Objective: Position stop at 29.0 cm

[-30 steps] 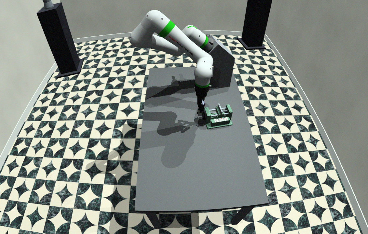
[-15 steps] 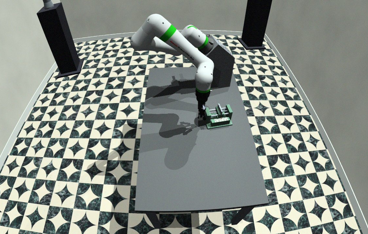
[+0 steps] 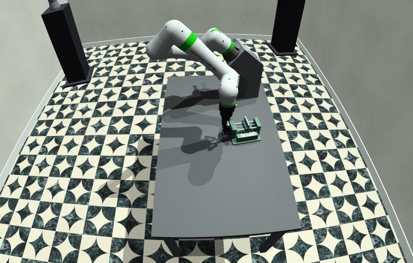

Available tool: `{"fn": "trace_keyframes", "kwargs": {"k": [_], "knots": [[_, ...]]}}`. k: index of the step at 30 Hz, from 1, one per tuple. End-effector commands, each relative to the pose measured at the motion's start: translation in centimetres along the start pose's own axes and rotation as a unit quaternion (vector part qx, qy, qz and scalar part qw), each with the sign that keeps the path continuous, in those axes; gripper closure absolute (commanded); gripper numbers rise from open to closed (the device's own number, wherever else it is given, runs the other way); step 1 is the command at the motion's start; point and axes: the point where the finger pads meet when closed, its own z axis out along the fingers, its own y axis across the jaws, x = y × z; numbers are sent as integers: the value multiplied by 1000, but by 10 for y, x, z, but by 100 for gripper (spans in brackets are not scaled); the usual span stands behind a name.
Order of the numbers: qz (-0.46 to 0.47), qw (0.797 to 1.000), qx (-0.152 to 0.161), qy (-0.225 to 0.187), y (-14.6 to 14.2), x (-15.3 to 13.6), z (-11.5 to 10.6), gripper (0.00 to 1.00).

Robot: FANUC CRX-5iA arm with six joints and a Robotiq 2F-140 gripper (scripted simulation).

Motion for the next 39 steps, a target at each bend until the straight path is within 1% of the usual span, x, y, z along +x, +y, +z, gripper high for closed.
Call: {"fn": "trace_keyframes", "kwargs": {"k": [1, 9, 16, 27, 30, 39], "knots": [[0, 1000, 0, 0, 6, 0, 6, 96], [0, 1000, 0, 0, 24, 0, 14, 96], [0, 1000, 0, 0, 38, 0, 12, 96], [0, 1000, 0, 0, 58, 0, -9, 96], [0, 1000, 0, 0, 58, 0, -11, 96], [0, 1000, 0, 0, 58, 0, -27, 96]]}}
